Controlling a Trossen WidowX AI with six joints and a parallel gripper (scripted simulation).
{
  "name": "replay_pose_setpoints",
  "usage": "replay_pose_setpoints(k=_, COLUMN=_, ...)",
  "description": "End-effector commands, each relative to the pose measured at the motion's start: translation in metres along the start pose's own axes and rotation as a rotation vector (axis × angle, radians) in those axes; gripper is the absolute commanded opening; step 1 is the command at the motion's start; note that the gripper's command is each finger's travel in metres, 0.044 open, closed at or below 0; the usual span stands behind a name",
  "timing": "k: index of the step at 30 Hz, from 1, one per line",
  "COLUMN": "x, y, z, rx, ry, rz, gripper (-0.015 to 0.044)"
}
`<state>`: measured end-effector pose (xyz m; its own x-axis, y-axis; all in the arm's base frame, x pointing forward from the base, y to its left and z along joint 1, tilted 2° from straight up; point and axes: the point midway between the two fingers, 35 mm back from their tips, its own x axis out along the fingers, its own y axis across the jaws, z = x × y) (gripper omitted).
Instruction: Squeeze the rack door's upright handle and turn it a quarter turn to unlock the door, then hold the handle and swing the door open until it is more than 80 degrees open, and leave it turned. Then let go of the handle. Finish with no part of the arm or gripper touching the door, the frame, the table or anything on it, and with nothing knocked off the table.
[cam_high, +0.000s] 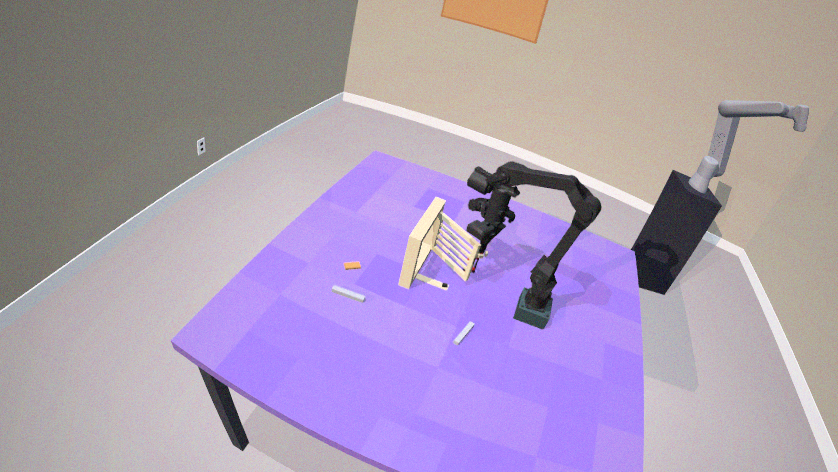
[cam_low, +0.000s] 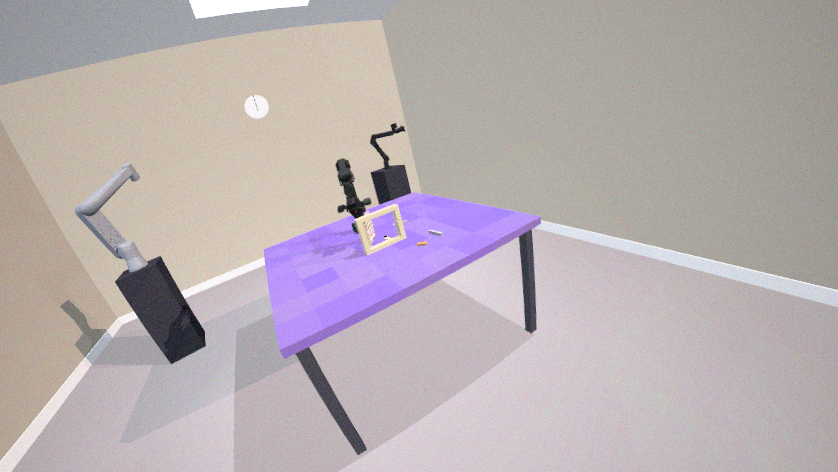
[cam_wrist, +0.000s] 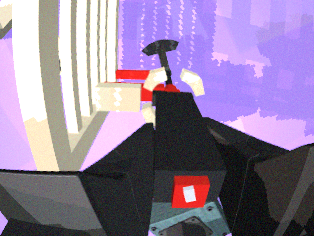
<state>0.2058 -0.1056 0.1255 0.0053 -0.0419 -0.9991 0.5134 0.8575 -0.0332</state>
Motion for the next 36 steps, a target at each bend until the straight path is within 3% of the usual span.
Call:
replay_pose_setpoints(k=1, x=0.0, y=-0.006, z=0.002, rx=-0.058, ry=-0.007, rz=-0.002, gripper=0.0009)
replay_pose_setpoints(k=36, x=-0.001, y=-0.074, z=0.03, rx=-0.513, ry=-0.007, rz=-0.01, gripper=0.0009)
